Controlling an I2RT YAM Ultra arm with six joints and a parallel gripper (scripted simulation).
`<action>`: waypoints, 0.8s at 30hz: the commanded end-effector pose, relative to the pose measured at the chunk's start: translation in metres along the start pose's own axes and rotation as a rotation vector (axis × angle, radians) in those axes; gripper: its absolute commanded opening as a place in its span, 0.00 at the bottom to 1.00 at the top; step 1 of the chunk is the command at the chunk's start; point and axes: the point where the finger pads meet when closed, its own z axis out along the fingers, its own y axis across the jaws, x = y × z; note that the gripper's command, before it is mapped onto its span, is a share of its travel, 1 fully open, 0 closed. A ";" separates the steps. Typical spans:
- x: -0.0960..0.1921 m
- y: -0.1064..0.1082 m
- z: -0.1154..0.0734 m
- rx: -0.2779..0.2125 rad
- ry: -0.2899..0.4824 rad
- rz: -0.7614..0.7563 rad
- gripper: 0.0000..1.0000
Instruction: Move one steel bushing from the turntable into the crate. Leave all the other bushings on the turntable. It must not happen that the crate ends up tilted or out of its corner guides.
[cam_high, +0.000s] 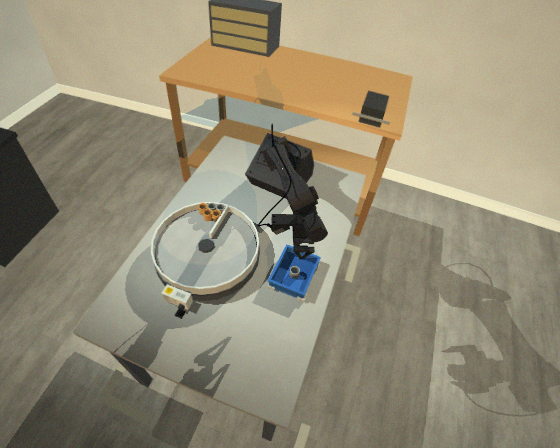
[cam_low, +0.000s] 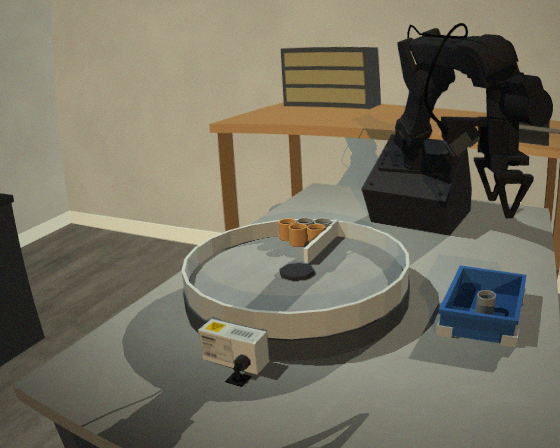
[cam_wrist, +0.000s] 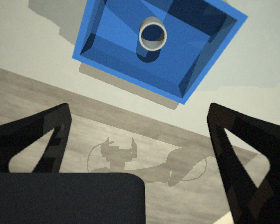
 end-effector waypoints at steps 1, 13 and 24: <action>0.003 -0.002 -0.009 -0.003 -0.007 -0.012 1.00; 0.001 -0.001 -0.015 -0.016 -0.003 -0.007 1.00; 0.001 -0.001 -0.015 -0.016 -0.003 -0.007 1.00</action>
